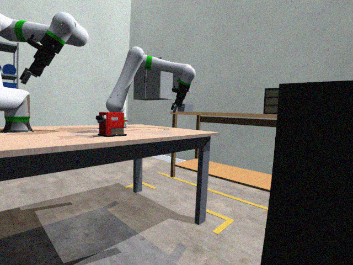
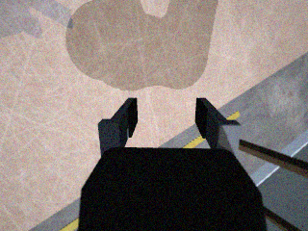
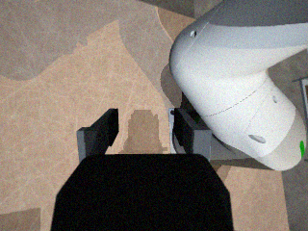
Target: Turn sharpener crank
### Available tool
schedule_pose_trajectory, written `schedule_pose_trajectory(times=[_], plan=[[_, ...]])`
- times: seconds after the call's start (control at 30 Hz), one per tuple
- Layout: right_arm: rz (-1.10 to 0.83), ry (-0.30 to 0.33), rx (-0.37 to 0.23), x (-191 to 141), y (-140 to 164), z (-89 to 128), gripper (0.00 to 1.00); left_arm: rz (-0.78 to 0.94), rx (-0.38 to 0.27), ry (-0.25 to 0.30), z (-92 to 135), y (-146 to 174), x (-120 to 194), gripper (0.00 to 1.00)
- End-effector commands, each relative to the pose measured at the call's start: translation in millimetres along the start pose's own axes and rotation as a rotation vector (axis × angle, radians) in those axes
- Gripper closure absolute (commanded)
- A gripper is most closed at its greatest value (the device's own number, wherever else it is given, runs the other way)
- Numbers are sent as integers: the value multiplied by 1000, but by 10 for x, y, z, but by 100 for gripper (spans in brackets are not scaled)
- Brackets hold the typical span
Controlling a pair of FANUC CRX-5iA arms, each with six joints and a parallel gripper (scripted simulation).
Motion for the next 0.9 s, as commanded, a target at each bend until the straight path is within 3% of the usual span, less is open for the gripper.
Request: schedule_pose_trajectory(times=[0.0, 0.87], plan=[[-1, 1, 0, 2, 3, 5, 0, 17, 20, 28, -15, -78, 182, 0], [-1, 1, 0, 2, 3, 5, 0, 128, 103, 190, -158, -382, 1279, 0]])
Point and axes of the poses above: on each arm, the point where the finger pads meet when closed, its own z axis back along the fingers, its own x axis across the jaws, y = z × x, the point moved 9 cm from there along z, back along the fingers, and after that the axes turned 10 degrees about z, right-handed, at the moved point
